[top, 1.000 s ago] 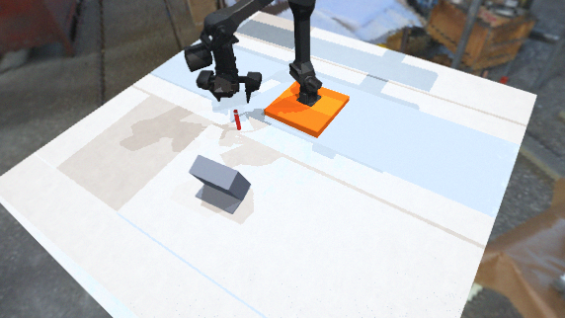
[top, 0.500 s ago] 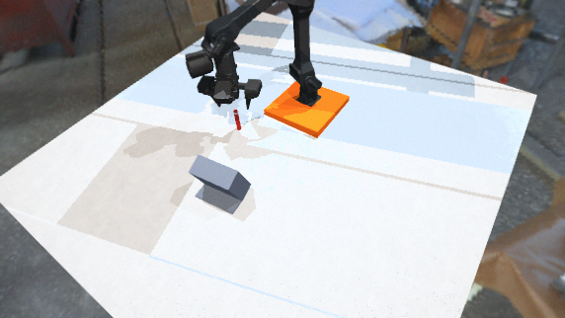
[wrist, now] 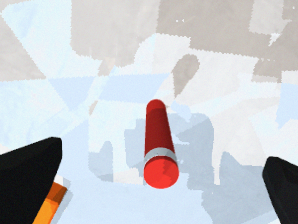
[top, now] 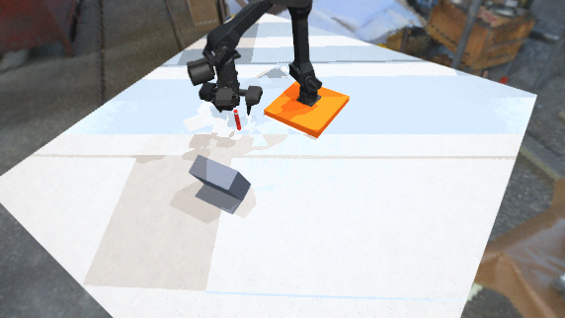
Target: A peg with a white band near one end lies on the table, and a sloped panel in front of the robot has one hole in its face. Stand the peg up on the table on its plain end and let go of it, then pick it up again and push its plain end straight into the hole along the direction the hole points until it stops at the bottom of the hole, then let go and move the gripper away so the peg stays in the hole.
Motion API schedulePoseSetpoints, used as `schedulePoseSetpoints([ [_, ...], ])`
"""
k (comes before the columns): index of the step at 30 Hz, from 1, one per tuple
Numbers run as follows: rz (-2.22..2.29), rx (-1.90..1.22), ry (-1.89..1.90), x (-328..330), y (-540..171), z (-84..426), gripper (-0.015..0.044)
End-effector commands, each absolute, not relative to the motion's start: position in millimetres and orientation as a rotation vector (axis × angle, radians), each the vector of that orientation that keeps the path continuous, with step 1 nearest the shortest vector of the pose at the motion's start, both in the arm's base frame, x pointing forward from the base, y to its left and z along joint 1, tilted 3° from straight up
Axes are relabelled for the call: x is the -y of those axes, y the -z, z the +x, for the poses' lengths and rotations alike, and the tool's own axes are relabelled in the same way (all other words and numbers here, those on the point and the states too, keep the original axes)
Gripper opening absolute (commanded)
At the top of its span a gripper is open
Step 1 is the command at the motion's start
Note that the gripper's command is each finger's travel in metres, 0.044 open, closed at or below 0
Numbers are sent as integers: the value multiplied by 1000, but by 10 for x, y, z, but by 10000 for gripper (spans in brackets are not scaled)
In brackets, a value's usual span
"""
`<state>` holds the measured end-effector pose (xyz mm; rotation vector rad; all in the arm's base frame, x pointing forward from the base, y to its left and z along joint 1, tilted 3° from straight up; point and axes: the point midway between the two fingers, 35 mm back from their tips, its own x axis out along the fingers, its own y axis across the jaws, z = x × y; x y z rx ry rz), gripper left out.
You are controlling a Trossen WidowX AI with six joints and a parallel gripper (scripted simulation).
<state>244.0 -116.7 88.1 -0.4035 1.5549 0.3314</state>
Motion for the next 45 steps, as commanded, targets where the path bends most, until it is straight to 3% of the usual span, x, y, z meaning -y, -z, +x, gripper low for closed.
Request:
schedulePoseSetpoints([
  [1, -402, -1560, -330, 1170, -805, 2423, 440],
  [20, -402, -1561, -330, 1175, -541, 2401, 440],
  [35, -398, -1557, -328, 1174, -571, 2417, 46],
  [45, -398, -1557, -328, 1174, -589, 2420, 0],
])
